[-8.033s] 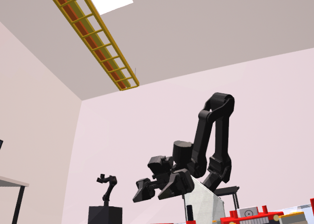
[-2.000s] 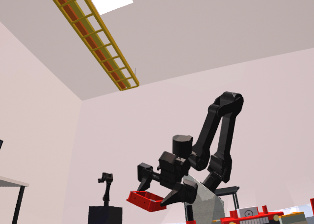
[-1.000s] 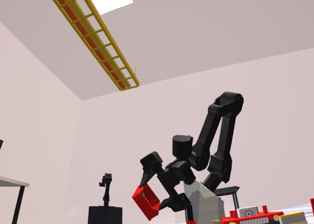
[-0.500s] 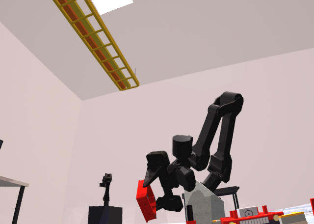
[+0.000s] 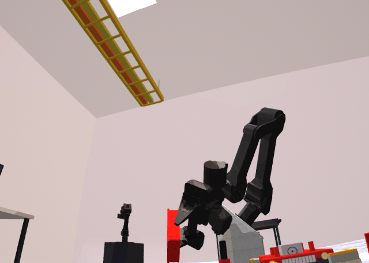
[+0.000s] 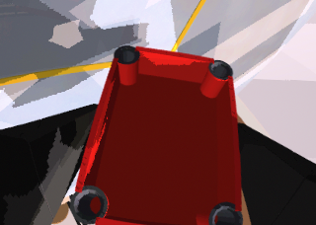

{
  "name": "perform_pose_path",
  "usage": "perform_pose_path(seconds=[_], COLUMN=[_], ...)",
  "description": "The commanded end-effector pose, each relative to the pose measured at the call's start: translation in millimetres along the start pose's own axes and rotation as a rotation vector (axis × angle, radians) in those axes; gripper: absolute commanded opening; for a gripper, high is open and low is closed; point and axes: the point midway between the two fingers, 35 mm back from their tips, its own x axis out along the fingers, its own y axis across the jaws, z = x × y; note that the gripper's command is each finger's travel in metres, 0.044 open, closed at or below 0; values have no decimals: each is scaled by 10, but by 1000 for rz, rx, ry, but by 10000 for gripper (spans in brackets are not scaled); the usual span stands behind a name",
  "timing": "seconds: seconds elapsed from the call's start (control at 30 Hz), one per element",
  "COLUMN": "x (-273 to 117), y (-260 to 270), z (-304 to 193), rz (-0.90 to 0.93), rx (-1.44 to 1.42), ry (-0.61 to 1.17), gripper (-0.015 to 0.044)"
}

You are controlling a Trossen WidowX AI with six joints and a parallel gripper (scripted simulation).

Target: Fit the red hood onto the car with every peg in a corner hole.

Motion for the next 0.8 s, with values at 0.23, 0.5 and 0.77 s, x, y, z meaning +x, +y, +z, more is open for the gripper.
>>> perform_pose_path(seconds=[0.23, 0.5, 0.77], x=[45, 100, 131], y=[107, 236, 413], z=[72, 172, 310], rz=[4, 7, 18], rx=[-369, -646, -929], ry=[3, 0, -12], gripper=[0, 0, 0])
